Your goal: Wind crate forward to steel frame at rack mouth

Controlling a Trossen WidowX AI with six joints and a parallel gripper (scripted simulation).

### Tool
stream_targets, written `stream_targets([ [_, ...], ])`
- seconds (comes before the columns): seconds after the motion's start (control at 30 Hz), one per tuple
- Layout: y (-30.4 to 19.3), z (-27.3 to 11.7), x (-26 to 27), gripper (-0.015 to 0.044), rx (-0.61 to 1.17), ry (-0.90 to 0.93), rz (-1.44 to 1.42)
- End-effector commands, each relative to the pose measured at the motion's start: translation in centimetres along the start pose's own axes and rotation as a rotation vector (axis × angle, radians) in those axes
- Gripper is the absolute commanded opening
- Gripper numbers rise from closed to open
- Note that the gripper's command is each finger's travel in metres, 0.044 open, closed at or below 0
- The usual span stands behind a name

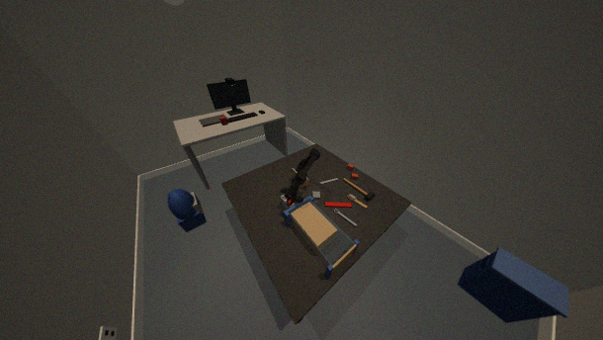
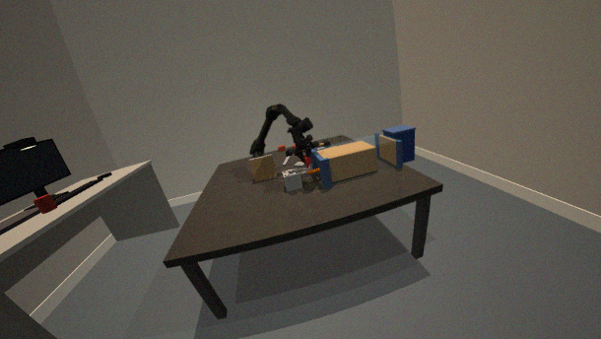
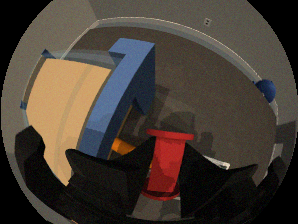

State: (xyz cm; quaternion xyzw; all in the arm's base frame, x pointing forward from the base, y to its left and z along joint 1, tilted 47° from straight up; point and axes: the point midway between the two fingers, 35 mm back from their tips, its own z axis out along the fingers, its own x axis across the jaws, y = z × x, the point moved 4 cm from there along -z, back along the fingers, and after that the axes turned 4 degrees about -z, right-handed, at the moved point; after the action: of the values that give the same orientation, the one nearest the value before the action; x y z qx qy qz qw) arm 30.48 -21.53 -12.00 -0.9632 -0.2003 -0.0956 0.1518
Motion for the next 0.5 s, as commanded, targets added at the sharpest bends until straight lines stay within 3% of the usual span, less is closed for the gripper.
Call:
stream_targets([
  [0.0, -1.6, -0.4, 0.8, 0.0000, 0.039, 0.016, 0.001],
  [0.47, -3.3, -1.2, 1.5, 0.0000, 0.041, 0.016, 0.001],
])
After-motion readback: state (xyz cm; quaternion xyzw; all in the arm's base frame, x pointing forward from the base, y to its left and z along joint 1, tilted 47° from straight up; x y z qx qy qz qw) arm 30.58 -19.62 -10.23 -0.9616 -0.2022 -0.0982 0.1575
